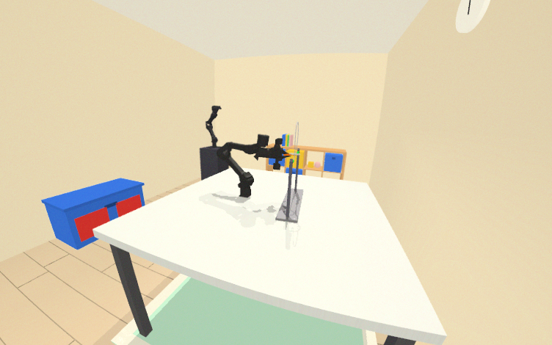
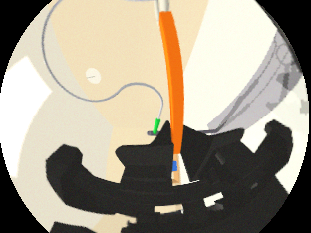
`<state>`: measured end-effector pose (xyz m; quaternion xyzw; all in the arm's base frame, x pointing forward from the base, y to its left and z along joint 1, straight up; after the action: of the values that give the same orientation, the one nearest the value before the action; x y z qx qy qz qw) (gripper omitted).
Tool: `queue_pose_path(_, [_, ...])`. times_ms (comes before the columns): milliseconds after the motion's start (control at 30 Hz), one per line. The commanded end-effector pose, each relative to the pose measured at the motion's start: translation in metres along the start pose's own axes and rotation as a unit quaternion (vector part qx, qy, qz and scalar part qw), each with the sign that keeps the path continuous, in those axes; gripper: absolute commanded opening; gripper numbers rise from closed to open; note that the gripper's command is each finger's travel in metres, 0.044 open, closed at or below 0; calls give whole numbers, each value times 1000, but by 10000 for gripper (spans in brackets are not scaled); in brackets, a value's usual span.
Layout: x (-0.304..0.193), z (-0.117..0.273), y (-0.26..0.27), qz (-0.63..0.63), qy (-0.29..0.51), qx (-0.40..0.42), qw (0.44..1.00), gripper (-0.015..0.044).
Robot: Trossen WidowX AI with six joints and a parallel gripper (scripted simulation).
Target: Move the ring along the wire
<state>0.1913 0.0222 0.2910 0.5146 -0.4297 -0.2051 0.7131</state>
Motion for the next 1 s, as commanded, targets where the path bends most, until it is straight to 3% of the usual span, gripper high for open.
queue_pose_path(0, [2,0,9,-13,-1,15,1000,-150])
queue_pose_path(967, [17,4,50,-158,-19,93,983,-150])
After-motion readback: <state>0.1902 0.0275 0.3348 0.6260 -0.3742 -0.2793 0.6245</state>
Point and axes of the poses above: the point midway between the two fingers, 35 mm back from their tips, its own z axis back along the fingers, its own y axis across the jaws, x = y × z, the point moved 6 cm from there along z, back along the fingers, and after that the axes turned 11 degrees about z, right-handed, at the moved point
